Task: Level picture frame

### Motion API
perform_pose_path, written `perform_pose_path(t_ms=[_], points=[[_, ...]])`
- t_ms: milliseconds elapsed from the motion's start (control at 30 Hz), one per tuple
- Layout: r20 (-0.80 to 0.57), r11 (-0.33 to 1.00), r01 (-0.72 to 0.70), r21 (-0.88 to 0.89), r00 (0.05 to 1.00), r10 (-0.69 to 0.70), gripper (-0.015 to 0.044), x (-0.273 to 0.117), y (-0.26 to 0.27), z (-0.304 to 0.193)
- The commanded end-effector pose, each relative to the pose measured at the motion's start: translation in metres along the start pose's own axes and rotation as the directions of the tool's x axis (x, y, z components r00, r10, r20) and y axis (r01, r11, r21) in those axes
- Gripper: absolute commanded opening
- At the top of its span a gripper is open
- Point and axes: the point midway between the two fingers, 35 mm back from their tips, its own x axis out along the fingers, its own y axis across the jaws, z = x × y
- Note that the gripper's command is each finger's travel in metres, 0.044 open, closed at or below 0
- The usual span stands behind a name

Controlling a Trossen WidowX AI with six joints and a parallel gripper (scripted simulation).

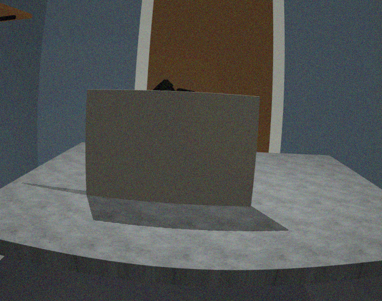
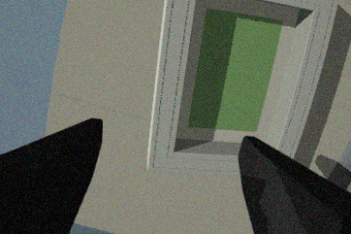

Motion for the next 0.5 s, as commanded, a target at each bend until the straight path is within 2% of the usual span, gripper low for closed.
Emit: perform_pose_path(t_ms=[0, 333, 467], points=[[-0.002, 1.0, -0.004, -0.005, 1.0, 0.004, 0.026, 0.015, 0.003, 0.003], [0.008, 1.0, -0.013, -0.006, 1.0, 0.013, 0.026, 0.071, 0.0, -0.001], [0.008, 1.0, -0.013, -0.006, 1.0, 0.014, 0.026, 0.075, -0.001, -0.003]])
